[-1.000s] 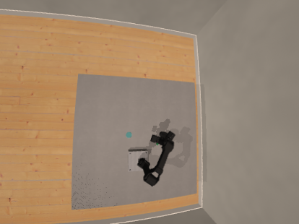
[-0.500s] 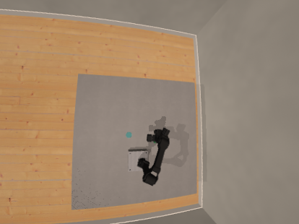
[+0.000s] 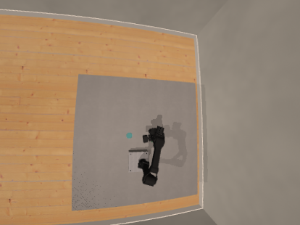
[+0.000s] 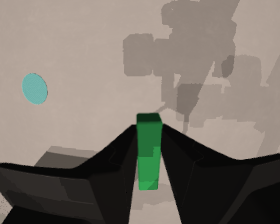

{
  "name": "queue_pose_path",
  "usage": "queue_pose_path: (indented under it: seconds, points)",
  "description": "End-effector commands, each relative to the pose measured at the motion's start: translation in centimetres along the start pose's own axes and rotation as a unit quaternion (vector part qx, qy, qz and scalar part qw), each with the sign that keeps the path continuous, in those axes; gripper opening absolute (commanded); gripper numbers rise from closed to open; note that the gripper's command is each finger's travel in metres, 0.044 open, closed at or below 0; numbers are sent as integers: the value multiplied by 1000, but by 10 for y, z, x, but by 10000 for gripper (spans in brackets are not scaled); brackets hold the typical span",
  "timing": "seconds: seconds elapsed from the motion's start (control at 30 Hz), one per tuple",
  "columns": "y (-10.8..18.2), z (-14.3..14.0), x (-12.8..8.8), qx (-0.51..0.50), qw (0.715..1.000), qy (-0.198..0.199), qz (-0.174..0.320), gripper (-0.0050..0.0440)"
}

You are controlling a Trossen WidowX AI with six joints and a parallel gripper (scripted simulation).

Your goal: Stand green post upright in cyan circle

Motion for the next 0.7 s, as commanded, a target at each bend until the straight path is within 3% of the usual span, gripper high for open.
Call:
queue_pose_path:
  seconds: [0.0,0.67]
  points:
    - [-6,13,-3,-40,999,3,-2,22]
    - [-20,70,-7,-189,982,3,-3,22]
Point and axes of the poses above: the point midway between the two fingers, 35 mm back from their tips, its own x axis out along the fingers, its own z axis across the jaws, y = z × x, the point moved 6 cm from there along -x, back along the fingers, and after that the axes turned 1 degree about x, right-handed, at the moved point
